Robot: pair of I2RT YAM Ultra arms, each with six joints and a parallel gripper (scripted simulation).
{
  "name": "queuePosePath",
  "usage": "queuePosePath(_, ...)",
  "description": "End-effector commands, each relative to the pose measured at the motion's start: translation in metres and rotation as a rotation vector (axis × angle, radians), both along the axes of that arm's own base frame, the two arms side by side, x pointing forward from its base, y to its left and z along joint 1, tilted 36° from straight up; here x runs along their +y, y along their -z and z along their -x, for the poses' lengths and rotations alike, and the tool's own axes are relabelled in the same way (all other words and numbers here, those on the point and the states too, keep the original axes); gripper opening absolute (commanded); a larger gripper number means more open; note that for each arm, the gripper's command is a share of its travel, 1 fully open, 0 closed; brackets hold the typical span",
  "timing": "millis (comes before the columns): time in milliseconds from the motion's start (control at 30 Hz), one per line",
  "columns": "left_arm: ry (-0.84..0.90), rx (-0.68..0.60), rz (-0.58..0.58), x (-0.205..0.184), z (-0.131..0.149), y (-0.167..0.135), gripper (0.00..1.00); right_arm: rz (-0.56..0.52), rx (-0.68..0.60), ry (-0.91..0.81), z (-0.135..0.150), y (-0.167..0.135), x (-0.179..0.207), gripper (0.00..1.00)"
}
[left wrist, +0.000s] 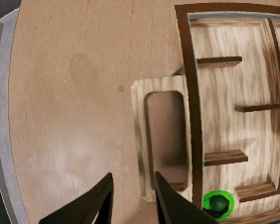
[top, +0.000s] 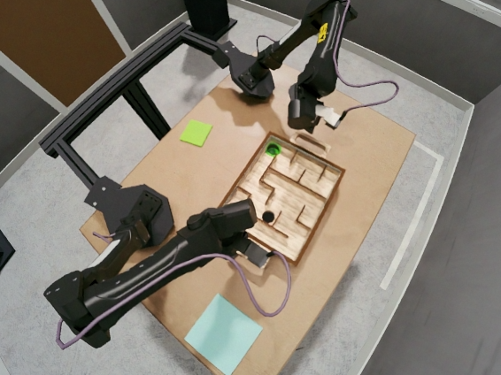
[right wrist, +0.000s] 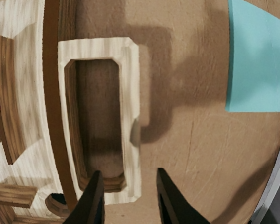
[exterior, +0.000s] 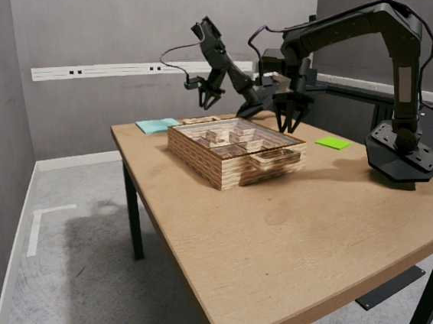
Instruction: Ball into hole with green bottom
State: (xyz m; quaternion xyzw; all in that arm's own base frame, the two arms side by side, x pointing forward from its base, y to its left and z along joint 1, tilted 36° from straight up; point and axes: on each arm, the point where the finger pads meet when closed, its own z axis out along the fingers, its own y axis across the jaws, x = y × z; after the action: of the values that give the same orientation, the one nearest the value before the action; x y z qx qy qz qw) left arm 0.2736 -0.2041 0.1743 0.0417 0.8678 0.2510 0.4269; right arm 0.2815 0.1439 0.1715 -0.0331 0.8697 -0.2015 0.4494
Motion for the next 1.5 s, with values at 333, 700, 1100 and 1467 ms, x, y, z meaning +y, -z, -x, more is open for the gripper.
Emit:
queuePosePath(333, 0.018, -0.031, 0.016, -0.010, 0.001, -0.010, 0.34, -0.007, -0.024, 0.011, 0.006, -0.016, 0.005, 0.34)
queuePosePath(700, -0.010, 0.035, 0.096, 0.005, -0.009, -0.001, 0.34, -0.127, -0.023, 0.020, -0.010, -0.025, 0.003, 0.34)
queuePosePath(1100, 0.016, 0.080, 0.382, 0.024, -0.056, -0.015, 0.34, -0.349, -0.047, -0.038, -0.053, -0.055, -0.005, 0.34)
queuePosePath(1467, 0.089, -0.084, 0.573, 0.079, -0.104, -0.072, 0.34, -0.459, -0.187, -0.090, -0.096, -0.105, -0.046, 0.34)
